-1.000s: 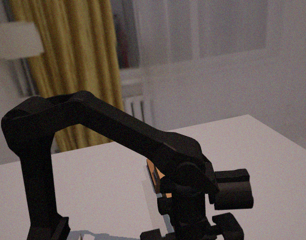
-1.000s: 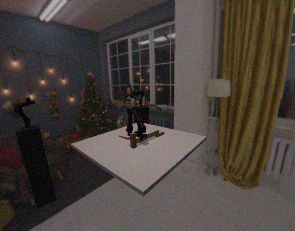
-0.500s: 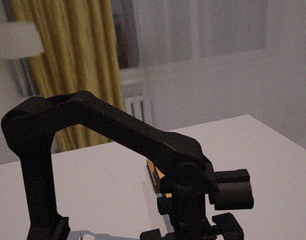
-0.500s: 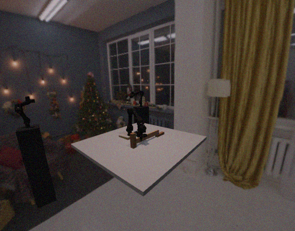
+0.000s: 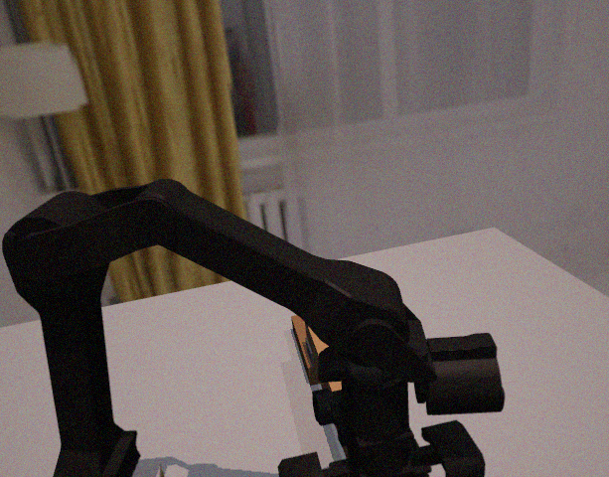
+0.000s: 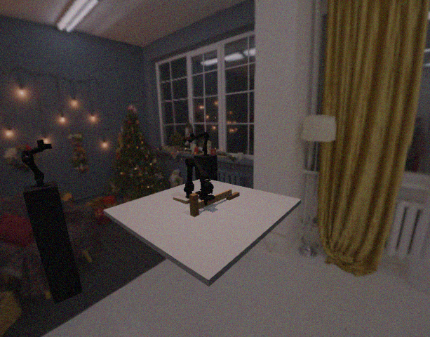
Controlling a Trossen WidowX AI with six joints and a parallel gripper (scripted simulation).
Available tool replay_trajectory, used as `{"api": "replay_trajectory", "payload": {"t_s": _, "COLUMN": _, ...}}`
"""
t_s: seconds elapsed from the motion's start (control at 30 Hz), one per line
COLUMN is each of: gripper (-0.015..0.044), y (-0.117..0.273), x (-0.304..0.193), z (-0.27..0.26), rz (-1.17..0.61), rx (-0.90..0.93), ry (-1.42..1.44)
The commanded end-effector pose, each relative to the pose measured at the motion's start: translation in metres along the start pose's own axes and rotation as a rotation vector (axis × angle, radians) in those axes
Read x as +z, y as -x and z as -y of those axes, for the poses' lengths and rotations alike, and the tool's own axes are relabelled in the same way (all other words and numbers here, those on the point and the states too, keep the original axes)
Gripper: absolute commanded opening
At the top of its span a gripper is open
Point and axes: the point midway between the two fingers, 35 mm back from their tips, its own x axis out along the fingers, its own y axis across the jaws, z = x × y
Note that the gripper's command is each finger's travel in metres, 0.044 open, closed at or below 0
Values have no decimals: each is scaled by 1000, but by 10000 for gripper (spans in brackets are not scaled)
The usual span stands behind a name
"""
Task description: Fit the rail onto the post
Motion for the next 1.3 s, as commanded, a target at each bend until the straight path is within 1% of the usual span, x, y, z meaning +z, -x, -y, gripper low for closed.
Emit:
{"api": "replay_trajectory", "payload": {"t_s": 0.0, "gripper": 0, "y": 3, "x": 2, "z": 2, "rz": -2, "rx": -8, "ry": 0}}
{"api": "replay_trajectory", "payload": {"t_s": 1.27, "gripper": 0, "y": -1, "x": -3, "z": 1, "rz": -2, "rx": -8, "ry": 0}}
